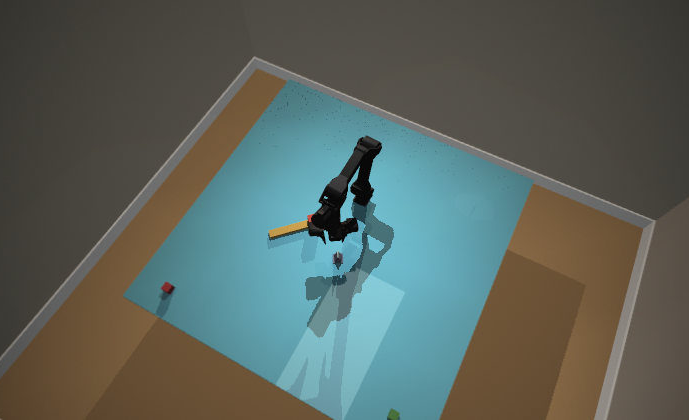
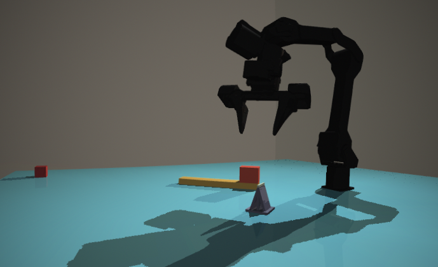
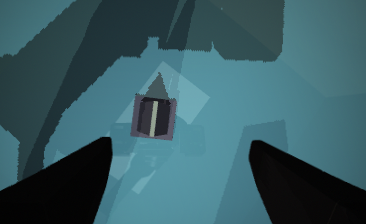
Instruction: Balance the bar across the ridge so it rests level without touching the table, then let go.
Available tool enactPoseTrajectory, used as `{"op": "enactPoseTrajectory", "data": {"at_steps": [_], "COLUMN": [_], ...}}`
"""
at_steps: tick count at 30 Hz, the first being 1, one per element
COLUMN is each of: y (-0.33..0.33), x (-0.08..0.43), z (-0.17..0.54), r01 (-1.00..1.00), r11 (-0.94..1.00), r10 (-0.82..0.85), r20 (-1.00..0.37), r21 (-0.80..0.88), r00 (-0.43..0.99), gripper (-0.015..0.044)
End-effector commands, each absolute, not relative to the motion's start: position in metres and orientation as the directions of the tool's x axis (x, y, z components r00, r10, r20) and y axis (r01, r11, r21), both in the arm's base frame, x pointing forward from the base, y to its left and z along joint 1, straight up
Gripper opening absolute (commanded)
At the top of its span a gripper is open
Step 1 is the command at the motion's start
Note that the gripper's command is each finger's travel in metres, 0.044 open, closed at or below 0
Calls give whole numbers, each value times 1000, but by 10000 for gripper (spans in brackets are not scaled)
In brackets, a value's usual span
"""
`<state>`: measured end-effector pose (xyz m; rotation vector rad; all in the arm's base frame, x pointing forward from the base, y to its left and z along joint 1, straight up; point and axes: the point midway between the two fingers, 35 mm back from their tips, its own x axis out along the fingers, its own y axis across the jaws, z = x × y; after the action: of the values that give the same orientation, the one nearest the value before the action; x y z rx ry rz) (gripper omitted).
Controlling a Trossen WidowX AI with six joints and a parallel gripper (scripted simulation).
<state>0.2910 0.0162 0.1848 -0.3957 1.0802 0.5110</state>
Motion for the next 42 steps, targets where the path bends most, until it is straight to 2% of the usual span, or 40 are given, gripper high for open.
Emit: {"op": "enactPoseTrajectory", "data": {"at_steps": [1, 16, 24, 32, 35, 42], "y": [-4, -87, -131, -175, -187, -189], "x": [295, 298, 289, 274, 268, 269], "z": [184, 176, 171, 165, 163, 156], "r01": [-461, 84, 379, 637, 701, 706], "r11": [887, 995, 924, 771, 713, 708], "r10": [156, 34, -4, -20, -20, -21], "r20": [-921, -972, -989, -998, -999, -999], "r21": [-28, 55, 53, 21, 7, 6], "r00": [357, 231, 147, 58, 31, 29], "gripper": [315, 315, 315, 315, 315, 315]}}
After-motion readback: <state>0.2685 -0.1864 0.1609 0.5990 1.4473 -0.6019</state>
